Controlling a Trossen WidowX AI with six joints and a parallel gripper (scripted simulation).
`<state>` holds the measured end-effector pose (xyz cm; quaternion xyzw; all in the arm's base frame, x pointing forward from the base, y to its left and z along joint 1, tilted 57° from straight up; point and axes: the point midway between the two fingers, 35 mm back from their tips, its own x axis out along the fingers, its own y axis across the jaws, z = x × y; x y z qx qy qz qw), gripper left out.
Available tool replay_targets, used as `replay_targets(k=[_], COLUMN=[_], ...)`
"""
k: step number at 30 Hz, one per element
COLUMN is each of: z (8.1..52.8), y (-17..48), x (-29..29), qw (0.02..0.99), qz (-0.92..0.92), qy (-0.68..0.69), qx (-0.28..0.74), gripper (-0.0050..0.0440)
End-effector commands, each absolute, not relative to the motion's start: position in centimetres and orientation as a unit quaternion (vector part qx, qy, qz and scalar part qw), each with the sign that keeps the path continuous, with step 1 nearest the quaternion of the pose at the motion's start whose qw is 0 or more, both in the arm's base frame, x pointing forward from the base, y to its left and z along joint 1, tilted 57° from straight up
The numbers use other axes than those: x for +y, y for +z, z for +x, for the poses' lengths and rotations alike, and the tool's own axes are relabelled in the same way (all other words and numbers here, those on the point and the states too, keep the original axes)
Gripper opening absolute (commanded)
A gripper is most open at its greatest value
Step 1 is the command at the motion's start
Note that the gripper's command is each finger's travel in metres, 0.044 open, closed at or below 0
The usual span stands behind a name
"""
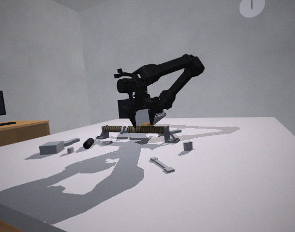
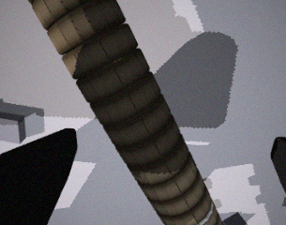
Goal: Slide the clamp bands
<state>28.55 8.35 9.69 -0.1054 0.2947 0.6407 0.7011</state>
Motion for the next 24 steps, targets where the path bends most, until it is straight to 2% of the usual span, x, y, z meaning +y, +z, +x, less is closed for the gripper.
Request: replay_targets(k=[1,4,11,15,21,24], z=[27.8,26.6,26.5,26.2,26.6,26.6], y=[10.5,11.4,11.4,9.4,9.0,9.0], x=[9.1,10.3,10.5,13.4,14.1,14.1], qw=[0.687,0.66,0.658,0.656,0.658,0.658], qz=[-0.186,-0.265,-0.269,-0.261,-0.268,-0.268], qy=[0.669,0.69,0.691,0.694,0.691,0.691], qx=[0.216,0.134,0.13,0.138,0.129,0.129], gripper=[0.044,0.044,0.044,0.044,0.044,0.0368])
